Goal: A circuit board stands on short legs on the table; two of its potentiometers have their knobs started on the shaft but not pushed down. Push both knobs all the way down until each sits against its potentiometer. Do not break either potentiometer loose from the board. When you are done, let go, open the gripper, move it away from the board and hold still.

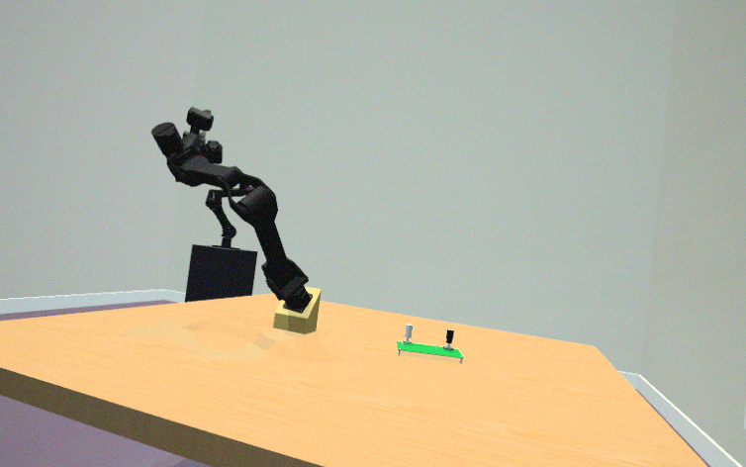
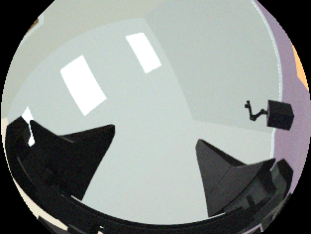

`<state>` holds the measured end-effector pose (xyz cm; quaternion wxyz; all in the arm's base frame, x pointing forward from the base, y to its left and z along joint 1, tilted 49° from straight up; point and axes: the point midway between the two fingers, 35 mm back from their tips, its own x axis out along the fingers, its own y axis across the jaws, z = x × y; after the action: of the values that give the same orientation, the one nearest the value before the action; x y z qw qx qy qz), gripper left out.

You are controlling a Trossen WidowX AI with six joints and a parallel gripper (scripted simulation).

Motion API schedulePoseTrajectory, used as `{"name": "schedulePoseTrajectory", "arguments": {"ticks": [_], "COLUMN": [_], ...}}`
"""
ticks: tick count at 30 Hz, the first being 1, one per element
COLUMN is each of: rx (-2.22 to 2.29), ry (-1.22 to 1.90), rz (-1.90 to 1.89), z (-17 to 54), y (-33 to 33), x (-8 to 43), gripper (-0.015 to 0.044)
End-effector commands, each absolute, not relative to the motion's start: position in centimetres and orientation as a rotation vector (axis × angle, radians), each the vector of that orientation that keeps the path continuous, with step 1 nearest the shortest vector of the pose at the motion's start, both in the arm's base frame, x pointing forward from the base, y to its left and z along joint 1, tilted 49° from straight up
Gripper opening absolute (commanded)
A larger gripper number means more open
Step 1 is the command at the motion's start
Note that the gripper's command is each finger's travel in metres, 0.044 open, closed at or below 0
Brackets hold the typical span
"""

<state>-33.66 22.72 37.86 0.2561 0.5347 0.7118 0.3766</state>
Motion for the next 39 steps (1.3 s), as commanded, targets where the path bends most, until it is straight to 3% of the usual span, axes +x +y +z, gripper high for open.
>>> {"name": "schedulePoseTrajectory", "arguments": {"ticks": [1,15,39], "rx": [1.45,1.291,0.81], "ry": [1.926,1.486,0.919], "rz": [1.023,1.045,0.838], "z": [37.8,33.4,24.3], "y": [22.8,31.4,41.9], "x": [-33.6,-28.2,-13.1], "gripper": [0.0374,0.0006,0.0]}}
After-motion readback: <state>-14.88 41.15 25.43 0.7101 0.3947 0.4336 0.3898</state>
